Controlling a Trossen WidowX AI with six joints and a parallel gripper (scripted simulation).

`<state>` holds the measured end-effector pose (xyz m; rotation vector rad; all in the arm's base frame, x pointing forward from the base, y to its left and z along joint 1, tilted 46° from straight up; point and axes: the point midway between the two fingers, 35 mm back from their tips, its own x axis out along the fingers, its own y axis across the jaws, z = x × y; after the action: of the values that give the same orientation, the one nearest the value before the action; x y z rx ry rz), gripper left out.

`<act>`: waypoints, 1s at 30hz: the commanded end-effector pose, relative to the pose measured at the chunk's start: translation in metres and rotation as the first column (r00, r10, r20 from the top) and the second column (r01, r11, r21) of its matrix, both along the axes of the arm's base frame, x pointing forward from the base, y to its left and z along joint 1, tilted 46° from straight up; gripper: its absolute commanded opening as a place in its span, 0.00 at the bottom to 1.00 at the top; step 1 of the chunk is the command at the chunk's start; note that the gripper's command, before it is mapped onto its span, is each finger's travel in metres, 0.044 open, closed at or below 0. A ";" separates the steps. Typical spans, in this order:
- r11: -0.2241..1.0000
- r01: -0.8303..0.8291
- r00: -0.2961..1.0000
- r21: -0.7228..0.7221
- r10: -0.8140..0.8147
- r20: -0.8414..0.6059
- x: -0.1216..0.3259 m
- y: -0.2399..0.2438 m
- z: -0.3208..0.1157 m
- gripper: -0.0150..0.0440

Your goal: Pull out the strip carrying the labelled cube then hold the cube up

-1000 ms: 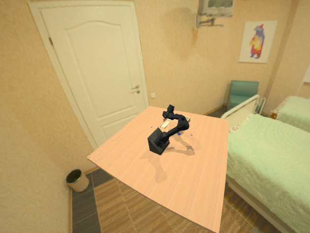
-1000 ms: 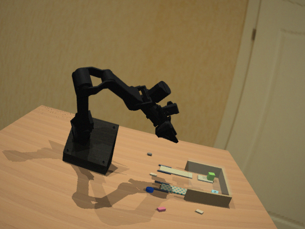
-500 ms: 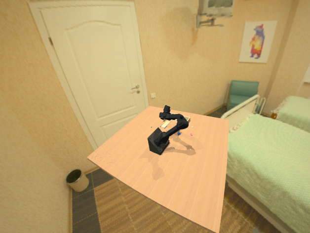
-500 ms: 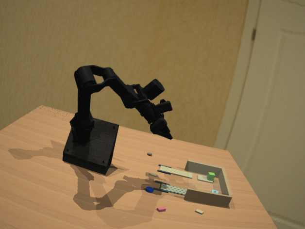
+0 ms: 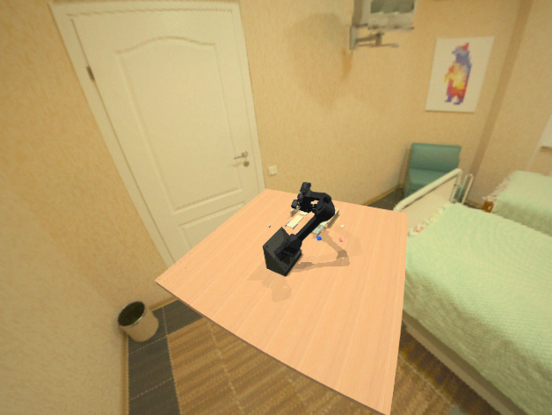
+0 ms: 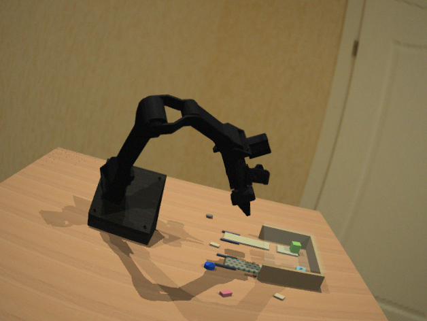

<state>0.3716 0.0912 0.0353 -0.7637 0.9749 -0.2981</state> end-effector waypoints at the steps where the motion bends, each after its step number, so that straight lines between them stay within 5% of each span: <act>1: 0.976 0.217 0.967 -0.027 -0.219 -0.133 0.017 -0.038 -0.005 0.25; 7: 0.901 0.423 0.868 -0.092 -0.433 -0.242 0.024 -0.079 -0.002 0.25; 30: 0.898 0.429 0.864 -0.094 -0.439 -0.245 0.026 -0.096 -0.015 0.25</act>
<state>0.3981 -0.0006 0.0250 -0.6151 1.3931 -0.6225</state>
